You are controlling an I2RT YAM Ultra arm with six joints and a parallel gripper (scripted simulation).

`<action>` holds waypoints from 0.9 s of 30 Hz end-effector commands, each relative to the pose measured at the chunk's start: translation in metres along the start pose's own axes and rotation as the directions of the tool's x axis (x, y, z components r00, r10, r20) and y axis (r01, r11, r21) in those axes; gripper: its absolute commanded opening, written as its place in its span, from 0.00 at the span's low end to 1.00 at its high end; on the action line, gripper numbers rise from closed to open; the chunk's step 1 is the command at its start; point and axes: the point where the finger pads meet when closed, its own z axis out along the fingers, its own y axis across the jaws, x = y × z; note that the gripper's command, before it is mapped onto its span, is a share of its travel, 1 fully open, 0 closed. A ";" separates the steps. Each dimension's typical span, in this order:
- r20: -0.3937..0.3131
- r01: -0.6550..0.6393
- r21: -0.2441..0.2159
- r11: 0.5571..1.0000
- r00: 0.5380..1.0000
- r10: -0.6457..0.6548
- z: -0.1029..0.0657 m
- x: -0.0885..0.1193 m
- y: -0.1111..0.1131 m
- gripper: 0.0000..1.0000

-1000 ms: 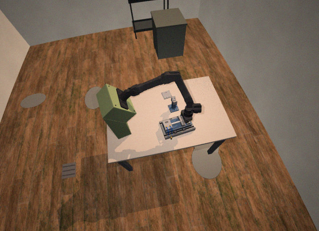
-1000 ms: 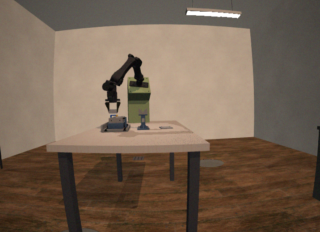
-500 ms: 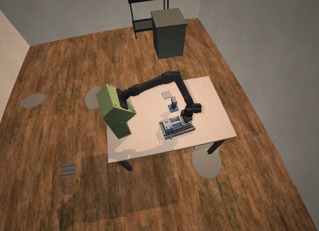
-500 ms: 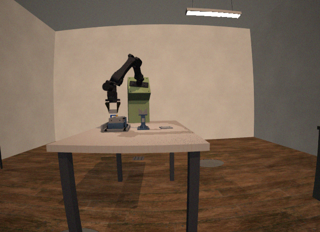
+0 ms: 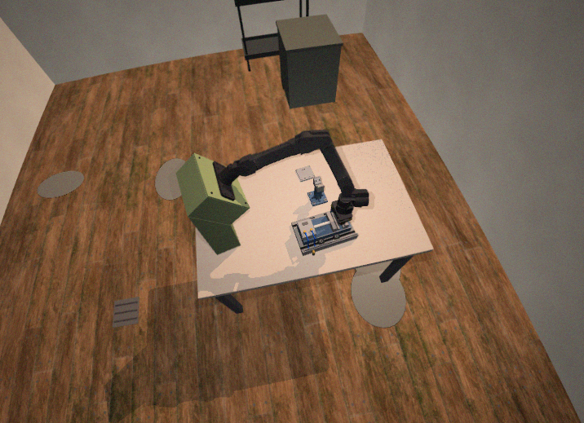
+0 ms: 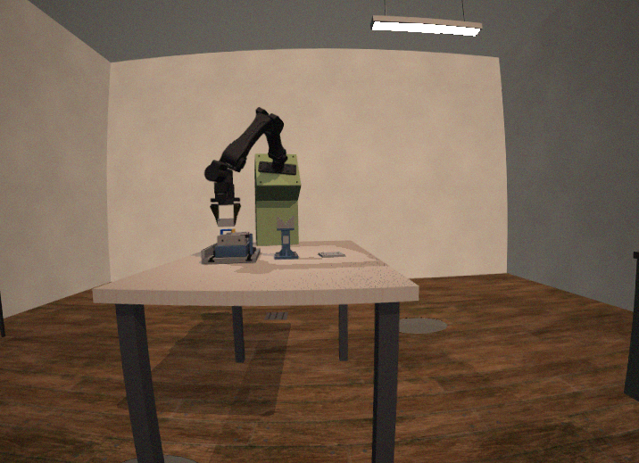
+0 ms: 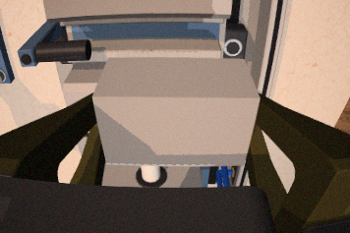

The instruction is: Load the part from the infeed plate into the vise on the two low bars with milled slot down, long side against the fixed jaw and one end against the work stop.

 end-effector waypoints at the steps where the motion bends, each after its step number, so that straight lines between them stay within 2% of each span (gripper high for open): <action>1: 0.039 0.023 0.023 0.999 0.999 -0.024 -0.008 -0.017 -0.008 0.00; 4: 0.049 0.030 0.026 0.999 0.998 -0.031 -0.013 -0.022 -0.006 0.00; 27: 0.036 0.018 0.023 1.000 0.999 -0.019 -0.008 -0.018 -0.006 0.00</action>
